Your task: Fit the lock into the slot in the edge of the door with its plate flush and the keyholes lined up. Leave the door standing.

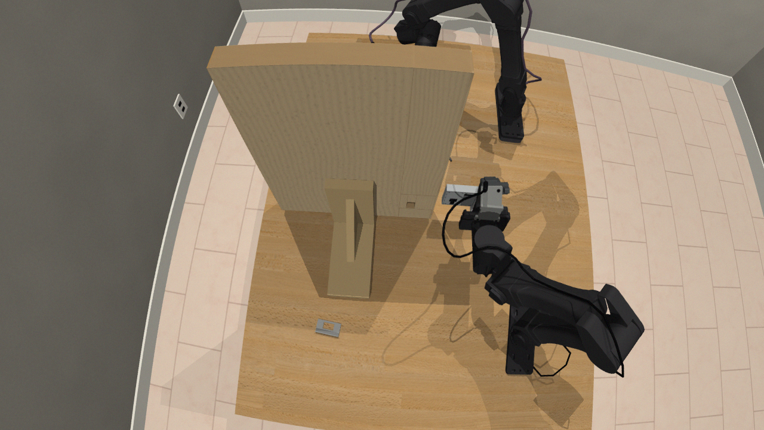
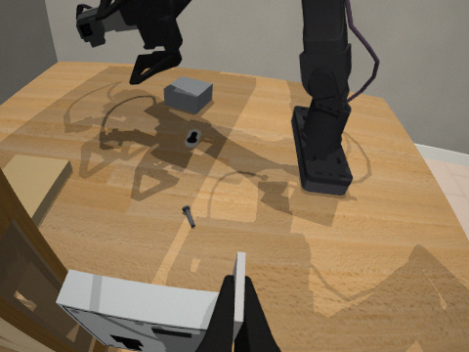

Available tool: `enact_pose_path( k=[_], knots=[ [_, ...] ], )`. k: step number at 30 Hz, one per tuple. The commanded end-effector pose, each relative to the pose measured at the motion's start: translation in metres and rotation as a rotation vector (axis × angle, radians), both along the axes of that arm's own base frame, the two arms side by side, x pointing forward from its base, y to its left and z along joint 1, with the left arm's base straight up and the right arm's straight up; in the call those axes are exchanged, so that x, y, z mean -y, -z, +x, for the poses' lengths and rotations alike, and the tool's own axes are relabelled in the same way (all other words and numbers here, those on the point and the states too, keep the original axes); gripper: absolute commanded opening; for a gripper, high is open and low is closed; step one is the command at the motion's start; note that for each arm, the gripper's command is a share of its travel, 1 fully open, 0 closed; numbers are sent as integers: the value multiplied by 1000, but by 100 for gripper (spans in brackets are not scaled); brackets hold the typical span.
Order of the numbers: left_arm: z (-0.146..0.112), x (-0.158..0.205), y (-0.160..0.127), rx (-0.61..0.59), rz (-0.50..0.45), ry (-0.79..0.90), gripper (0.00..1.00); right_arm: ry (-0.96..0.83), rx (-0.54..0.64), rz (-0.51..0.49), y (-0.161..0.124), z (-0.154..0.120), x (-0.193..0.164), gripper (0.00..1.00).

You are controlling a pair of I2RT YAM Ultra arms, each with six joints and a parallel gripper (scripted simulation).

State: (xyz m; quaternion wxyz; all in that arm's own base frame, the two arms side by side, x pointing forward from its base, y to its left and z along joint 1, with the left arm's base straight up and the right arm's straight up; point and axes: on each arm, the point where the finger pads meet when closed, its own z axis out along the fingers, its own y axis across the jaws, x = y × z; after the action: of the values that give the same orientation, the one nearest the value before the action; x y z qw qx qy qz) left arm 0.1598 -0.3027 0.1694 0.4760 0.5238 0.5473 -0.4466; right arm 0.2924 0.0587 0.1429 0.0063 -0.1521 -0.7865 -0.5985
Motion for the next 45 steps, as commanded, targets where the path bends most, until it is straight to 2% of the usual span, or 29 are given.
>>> enact_pose_path(
  k=[1,15,45],
  knots=[
    [3,2,-43,125,-107,17,0,7,43,3,-9,9,2,100],
    [5,2,-33,86,-73,9,0,7,43,3,-9,9,2,100],
    [10,7,-53,149,-124,0,0,7,43,3,-9,9,2,100]
  ],
)
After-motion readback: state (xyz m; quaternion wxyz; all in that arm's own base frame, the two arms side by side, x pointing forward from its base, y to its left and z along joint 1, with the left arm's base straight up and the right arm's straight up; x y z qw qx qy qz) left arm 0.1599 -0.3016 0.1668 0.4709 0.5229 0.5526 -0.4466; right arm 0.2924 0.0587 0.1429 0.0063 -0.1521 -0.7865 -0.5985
